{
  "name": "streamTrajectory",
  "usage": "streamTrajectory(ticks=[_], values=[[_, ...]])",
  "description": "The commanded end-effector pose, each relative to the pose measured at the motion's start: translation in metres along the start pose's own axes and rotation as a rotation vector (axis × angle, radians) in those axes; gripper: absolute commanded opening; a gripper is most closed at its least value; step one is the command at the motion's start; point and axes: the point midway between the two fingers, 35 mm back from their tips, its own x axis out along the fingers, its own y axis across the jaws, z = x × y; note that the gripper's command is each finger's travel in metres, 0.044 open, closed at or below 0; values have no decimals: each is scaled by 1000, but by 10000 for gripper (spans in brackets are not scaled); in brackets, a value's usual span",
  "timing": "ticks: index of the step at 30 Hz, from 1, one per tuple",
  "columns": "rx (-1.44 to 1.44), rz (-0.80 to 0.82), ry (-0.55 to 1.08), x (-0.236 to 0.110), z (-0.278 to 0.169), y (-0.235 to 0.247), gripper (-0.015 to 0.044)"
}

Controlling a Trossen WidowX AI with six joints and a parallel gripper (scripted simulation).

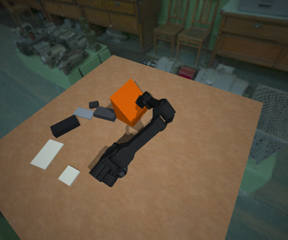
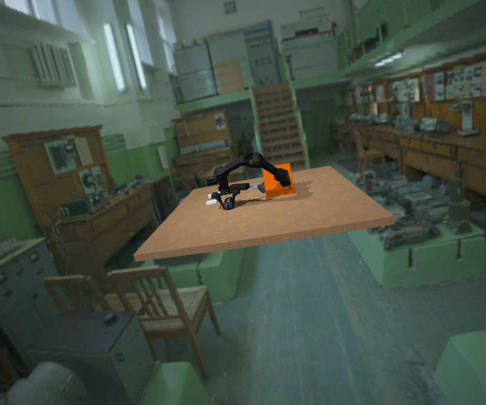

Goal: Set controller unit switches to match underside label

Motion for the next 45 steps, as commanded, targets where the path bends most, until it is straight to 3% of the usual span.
streamTrajectory(ticks=[1, 45], values=[[3, 2, -4, -5, 2, 1, 336], [3, 2, -6, -36, 16, 1, 337]])
